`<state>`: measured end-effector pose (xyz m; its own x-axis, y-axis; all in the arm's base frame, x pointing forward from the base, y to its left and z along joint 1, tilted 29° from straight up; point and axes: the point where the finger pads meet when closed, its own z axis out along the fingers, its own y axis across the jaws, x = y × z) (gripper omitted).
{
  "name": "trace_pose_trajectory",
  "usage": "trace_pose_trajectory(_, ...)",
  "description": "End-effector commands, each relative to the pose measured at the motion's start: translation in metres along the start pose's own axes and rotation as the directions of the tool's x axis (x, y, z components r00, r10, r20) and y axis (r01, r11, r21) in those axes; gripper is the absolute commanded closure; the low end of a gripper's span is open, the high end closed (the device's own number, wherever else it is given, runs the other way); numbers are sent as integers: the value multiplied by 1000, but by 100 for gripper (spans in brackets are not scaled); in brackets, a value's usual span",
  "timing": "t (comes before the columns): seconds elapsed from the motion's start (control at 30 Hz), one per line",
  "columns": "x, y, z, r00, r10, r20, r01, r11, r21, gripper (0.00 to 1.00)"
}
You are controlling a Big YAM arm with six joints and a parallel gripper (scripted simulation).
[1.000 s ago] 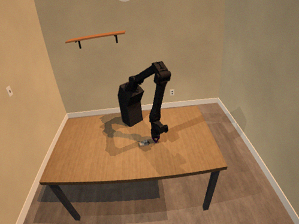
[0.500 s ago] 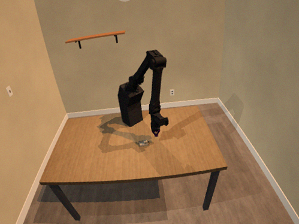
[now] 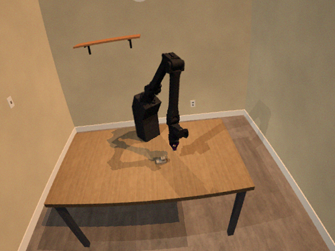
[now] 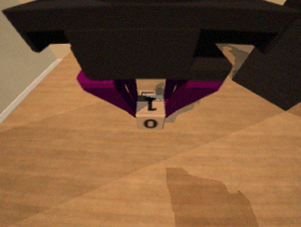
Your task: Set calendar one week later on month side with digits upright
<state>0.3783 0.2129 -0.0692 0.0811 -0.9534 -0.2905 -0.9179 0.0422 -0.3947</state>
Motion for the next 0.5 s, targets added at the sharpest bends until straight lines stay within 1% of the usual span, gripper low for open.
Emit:
trace_pose_trajectory(0.0,11,1,0,1000,0,-4,0,1000,-4,74)
trace_pose_trajectory(0.07,34,-1,1,1000,-4,-6,4,1000,-7,74)
trace_pose_trajectory(0.13,70,-4,-2,1000,-9,-7,9,1000,-10,74)
trace_pose_trajectory(0.17,70,-4,-2,1000,-9,-7,9,1000,-10,74)
trace_pose_trajectory(0.23,105,-4,-6,1000,-13,-5,13,1000,-9,74)
trace_pose_trajectory(0.27,105,-4,-6,1000,-13,-5,13,1000,-9,74)
trace_pose_trajectory(0.3,118,-3,-8,1000,-15,-4,15,1000,-7,74)
trace_pose_trajectory(0.37,129,-3,-10,1000,-16,-3,16,1000,-5,74)
trace_pose_trajectory(0.43,129,-3,-10,1000,-16,-3,16,1000,-5,74)
trace_pose_trajectory(0.47,118,-6,-10,999,-43,10,43,999,1,74)
